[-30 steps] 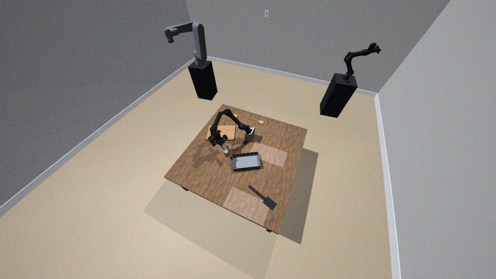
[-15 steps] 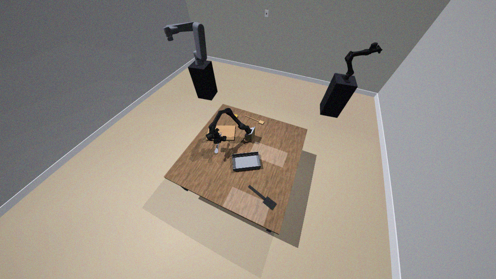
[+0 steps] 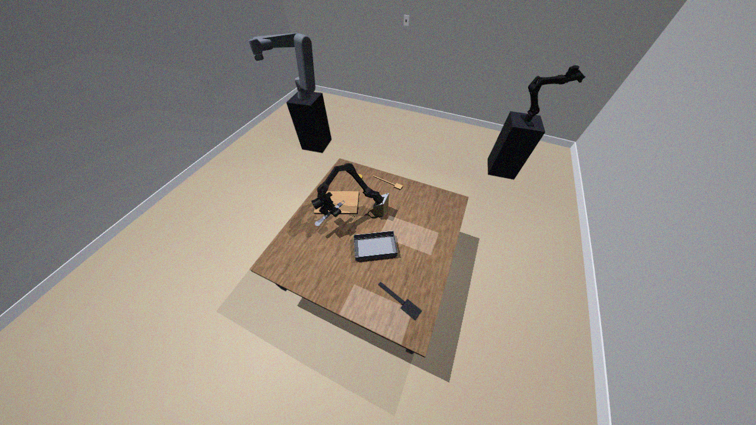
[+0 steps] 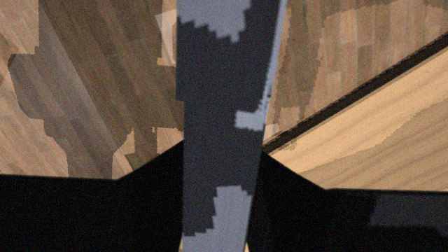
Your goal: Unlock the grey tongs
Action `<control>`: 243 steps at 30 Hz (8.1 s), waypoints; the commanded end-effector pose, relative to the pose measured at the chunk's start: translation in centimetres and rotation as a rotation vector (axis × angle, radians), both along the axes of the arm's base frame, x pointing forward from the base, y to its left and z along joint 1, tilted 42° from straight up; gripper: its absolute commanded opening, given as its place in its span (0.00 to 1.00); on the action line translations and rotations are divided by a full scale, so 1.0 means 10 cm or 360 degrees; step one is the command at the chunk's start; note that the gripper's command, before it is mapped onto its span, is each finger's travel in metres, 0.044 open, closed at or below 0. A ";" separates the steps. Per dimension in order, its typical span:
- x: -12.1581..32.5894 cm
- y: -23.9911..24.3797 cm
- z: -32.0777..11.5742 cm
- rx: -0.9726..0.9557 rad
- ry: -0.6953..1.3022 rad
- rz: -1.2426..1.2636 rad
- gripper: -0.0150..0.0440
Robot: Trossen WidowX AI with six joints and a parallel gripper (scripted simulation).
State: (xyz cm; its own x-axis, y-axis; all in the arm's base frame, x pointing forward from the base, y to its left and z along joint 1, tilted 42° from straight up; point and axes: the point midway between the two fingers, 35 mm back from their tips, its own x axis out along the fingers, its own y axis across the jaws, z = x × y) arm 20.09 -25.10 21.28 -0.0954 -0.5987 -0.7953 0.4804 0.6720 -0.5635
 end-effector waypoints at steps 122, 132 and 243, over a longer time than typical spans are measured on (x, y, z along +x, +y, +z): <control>-1.83 -0.13 1.08 0.1262 -0.4271 -0.3351 0.00; -1.83 0.11 1.12 0.1519 -0.4283 -0.2898 0.00; -1.69 -0.36 0.84 -0.0445 -0.3512 -0.4162 0.00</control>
State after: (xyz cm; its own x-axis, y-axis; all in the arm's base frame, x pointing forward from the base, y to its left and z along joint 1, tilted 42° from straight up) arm 3.28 -28.41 29.80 -0.0779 -0.6835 -0.7258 -0.7023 -0.4791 0.5265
